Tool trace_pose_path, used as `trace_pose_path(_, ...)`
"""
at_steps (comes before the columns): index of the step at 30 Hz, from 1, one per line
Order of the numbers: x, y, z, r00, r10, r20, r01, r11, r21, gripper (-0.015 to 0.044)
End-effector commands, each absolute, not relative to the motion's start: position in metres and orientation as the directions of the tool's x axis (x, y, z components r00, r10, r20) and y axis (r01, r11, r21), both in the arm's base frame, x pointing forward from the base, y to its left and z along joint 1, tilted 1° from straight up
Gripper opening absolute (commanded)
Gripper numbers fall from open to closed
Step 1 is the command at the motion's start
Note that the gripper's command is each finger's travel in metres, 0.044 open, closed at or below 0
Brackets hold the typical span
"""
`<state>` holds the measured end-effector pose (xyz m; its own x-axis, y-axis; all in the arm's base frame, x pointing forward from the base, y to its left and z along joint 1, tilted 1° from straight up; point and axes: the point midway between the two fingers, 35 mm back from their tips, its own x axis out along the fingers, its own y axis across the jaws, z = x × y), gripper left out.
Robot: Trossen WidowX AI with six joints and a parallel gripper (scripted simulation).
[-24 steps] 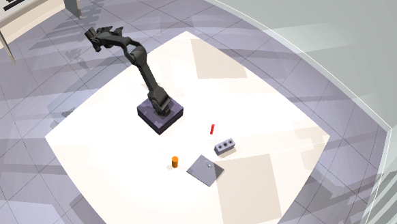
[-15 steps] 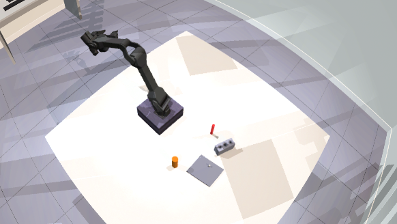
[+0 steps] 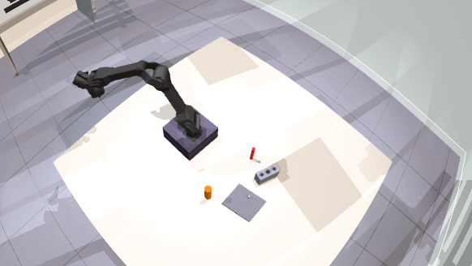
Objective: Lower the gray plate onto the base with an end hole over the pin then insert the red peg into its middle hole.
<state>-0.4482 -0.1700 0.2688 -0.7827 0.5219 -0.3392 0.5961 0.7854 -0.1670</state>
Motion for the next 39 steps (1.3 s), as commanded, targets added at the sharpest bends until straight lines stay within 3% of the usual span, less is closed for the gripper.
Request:
trace_pose_path(1,-0.416,-0.234,0.257,-0.842,0.371,-0.391,0.48,0.847,-0.23,0.044)
trace_pose_path(11,-0.31,-0.354,0.233,-0.865,0.031,-0.501,0.226,0.914,-0.335,0.044)
trace_pose_path(21,-0.16,-0.433,0.209,-0.734,-0.28,-0.619,-0.023,0.921,-0.39,0.044)
trace_pose_path(30,-0.007,-0.45,0.188,-0.518,-0.458,-0.722,-0.212,0.887,-0.411,0.044)
trace_pose_path(39,0.142,-0.411,0.168,-0.271,-0.512,-0.815,-0.374,0.836,-0.401,0.044)
